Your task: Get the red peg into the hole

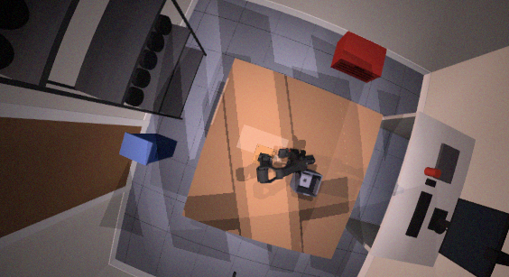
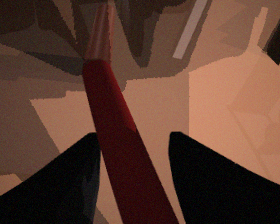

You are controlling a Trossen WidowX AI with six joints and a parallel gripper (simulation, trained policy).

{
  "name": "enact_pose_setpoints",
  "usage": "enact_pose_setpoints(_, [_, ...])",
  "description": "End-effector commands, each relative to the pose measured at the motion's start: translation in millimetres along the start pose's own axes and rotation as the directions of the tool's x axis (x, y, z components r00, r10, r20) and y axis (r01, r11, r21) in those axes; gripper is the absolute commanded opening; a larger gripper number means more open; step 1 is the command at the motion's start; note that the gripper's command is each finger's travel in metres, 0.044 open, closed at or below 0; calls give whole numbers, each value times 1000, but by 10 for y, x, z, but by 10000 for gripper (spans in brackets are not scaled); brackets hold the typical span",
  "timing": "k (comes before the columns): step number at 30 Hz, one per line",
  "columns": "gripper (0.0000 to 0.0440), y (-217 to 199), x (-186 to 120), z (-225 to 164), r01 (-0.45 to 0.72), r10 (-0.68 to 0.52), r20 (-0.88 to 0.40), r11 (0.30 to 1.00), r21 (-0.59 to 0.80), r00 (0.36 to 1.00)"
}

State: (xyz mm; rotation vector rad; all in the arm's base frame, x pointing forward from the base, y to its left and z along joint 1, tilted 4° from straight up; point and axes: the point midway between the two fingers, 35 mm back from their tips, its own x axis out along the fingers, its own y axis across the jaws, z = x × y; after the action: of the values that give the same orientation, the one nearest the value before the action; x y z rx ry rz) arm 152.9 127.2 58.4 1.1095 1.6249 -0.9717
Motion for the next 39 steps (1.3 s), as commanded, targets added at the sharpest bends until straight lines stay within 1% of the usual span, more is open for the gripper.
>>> enact_pose_setpoints(1, [49,24,14,-1,-1,1,4,1000,-27,1000])
enact_pose_setpoints(3, [7,30,6,-15,-1,1,1,999,-40,1000])
enact_pose_setpoints(13, [0,150,-236,-194,-121,113,-92,989,-84,989])
enact_pose_setpoints(23, [0,224,-642,-316,-254,232,-149,956,-147,961])
enact_pose_setpoints(31, [0,249,-1077,-300,-360,338,-137,911,-202,931])
enact_pose_setpoints(39, [0,256,-1527,-151,-450,446,-71,865,-223,892])
